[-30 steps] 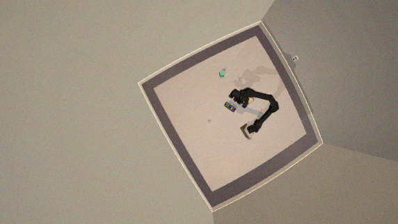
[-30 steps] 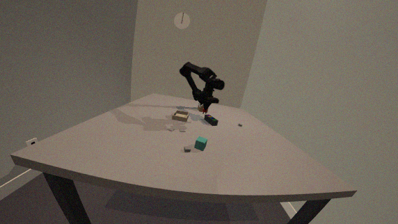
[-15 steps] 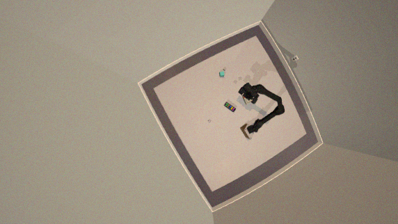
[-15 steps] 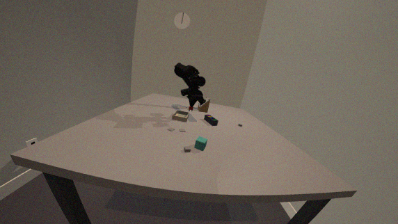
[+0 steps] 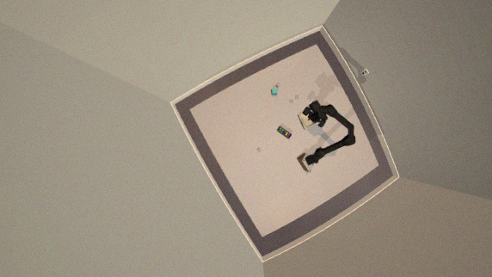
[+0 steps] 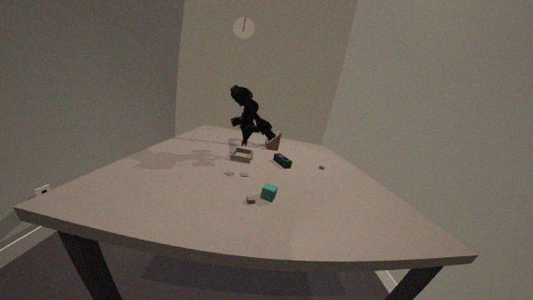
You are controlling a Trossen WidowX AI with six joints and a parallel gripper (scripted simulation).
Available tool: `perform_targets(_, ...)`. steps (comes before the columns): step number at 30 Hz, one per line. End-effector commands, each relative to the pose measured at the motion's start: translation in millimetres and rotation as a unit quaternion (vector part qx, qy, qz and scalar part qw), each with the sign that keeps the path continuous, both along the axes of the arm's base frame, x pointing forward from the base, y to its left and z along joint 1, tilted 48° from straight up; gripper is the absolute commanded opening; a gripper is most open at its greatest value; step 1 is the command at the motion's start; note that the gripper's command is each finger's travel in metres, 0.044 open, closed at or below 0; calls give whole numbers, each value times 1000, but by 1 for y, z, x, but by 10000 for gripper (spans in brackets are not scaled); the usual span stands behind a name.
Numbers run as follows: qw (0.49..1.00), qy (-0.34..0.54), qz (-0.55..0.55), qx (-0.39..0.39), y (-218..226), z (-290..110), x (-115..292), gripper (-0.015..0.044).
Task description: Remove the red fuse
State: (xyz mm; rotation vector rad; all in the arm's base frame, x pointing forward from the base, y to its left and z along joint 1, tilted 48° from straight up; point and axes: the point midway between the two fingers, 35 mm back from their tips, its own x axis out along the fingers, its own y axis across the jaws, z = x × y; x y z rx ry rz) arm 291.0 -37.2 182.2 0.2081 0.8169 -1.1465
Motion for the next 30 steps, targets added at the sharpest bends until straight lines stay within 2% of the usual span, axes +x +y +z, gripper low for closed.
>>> perform_targets(1,1000,3,2,-2,-4,-3,0,0)
perform_targets(22,1000,3,2,-4,-28,-24,5,0)
perform_targets(30,1000,0,0,-1,-26,-22,5,210)
